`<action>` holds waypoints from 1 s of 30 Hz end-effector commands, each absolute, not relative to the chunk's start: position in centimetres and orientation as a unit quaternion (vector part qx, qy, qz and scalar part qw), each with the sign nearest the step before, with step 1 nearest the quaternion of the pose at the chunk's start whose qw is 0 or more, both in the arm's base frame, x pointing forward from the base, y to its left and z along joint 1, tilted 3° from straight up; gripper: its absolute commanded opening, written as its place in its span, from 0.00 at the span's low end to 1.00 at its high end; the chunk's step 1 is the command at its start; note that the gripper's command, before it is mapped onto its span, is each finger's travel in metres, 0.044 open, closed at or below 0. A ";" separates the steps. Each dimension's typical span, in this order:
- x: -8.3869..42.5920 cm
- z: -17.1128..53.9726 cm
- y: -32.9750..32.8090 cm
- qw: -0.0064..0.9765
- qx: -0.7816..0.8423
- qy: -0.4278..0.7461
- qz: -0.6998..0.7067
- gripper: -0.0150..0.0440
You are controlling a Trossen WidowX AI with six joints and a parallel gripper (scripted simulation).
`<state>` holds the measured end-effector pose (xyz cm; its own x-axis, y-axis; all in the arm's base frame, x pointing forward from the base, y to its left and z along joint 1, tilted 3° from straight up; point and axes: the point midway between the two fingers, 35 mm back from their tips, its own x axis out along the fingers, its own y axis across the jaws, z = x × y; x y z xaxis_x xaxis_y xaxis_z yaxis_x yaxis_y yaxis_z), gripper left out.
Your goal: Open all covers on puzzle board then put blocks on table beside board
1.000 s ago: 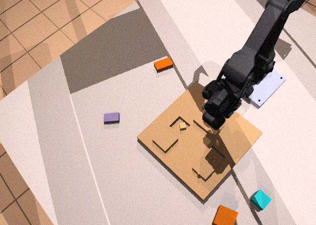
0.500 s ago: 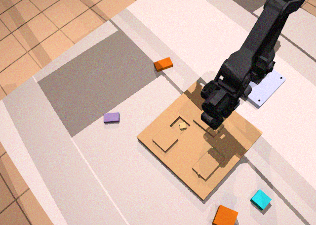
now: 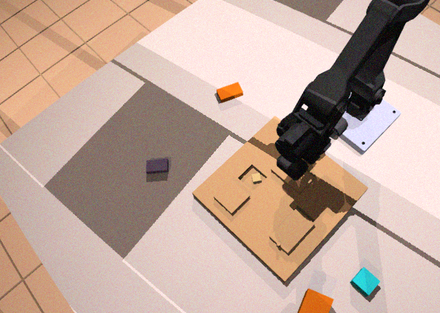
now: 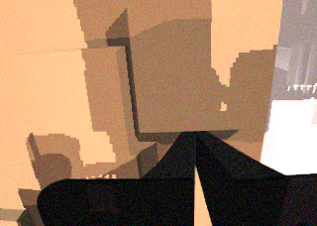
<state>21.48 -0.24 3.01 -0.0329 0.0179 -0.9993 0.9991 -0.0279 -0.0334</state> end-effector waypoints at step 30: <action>21.6 2.9 -3.6 0.482 0.502 0.503 -0.512 0.25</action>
<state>21.54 -3.17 2.96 -0.0323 0.0171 -0.9993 0.9991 -0.0281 -0.0328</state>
